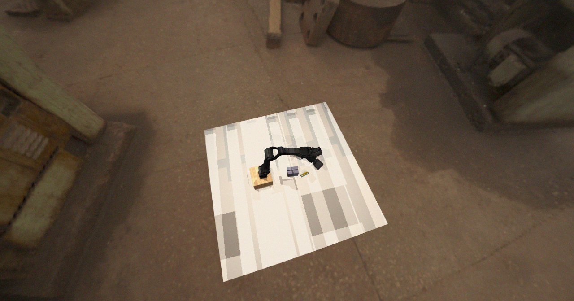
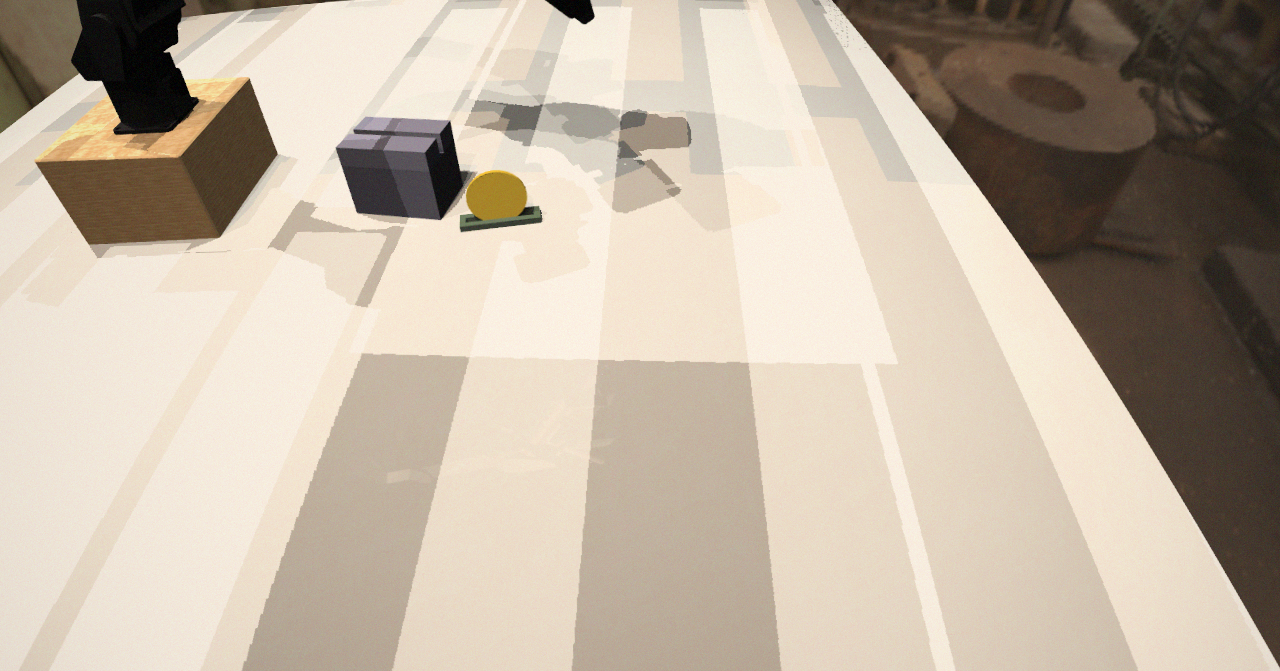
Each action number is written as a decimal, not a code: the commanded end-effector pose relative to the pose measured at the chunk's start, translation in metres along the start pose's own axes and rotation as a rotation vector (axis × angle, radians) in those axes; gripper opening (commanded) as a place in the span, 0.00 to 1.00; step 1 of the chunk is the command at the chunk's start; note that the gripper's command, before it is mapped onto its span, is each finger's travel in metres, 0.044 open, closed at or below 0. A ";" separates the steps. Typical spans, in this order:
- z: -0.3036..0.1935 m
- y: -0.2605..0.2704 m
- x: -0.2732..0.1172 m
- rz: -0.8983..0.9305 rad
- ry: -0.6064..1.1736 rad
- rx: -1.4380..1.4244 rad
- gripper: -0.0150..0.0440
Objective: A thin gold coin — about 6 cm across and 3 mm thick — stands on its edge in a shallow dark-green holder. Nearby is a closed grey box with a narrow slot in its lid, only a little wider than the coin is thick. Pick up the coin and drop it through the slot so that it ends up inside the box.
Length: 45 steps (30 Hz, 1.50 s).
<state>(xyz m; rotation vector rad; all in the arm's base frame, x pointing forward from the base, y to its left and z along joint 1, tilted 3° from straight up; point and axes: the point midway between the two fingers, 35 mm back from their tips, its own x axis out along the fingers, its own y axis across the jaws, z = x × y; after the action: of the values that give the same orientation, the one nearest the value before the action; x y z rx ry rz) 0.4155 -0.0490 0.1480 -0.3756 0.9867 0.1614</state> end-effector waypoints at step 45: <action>-0.121 0.027 0.081 0.144 0.479 0.233 0.53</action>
<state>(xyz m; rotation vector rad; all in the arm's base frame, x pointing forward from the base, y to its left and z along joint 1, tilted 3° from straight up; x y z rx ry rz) 0.3609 -0.0729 0.0249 -0.1314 1.4701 0.0855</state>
